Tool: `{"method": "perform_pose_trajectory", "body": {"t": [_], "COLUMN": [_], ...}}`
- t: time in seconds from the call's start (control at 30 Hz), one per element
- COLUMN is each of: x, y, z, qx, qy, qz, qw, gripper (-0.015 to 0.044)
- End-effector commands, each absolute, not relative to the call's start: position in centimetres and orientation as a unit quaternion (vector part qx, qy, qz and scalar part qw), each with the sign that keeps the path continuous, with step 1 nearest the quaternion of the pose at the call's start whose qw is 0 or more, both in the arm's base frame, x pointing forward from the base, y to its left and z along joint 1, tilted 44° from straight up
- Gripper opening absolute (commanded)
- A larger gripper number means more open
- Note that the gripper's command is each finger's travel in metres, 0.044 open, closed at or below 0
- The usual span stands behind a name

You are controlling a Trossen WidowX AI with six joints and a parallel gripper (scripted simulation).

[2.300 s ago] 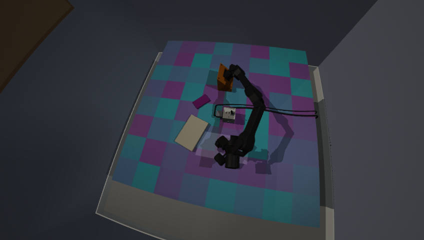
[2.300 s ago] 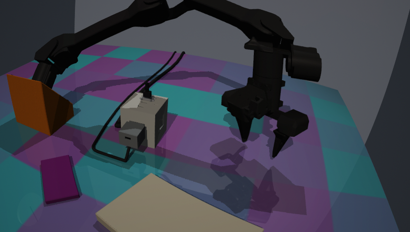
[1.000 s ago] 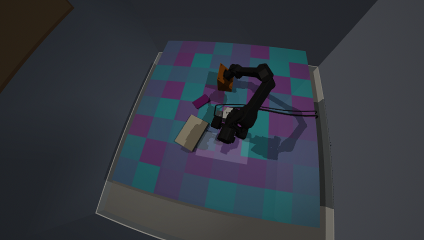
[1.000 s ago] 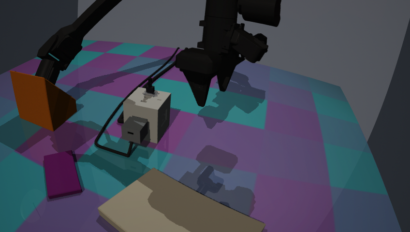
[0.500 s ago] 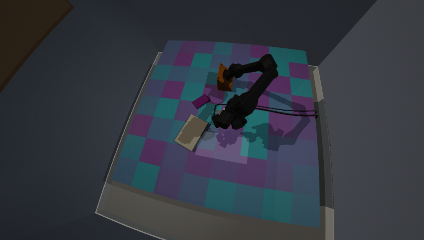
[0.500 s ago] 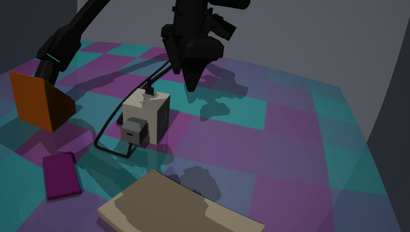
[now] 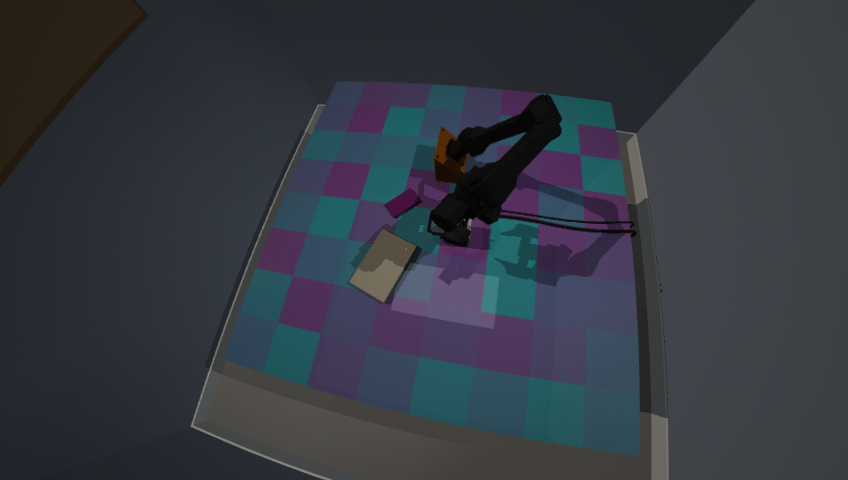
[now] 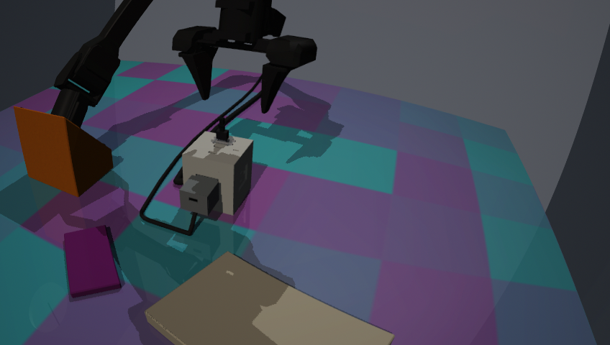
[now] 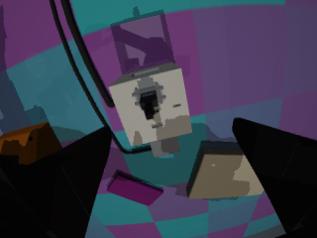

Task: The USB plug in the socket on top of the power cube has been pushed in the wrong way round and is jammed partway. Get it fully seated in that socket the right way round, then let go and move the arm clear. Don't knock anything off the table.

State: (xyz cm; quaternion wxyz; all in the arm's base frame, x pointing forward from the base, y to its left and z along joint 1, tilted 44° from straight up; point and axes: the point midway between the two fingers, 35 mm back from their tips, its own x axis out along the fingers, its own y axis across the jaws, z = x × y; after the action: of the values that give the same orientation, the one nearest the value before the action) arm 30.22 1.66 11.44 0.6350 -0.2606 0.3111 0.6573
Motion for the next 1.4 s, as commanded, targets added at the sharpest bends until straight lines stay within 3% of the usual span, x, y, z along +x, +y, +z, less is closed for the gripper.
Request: {"method": "perform_pose_trajectory", "body": {"t": [0.0, 1.37], "x": [28.6, 28.4], "y": [1.5, 3.6], "z": [11.6, 9.4], "qx": [-0.309, -0.309], "qy": [0.245, 0.244], "qz": [0.687, 0.687], "qw": [0.610, 0.611], "gripper": [0.0440, 0.0440]}}
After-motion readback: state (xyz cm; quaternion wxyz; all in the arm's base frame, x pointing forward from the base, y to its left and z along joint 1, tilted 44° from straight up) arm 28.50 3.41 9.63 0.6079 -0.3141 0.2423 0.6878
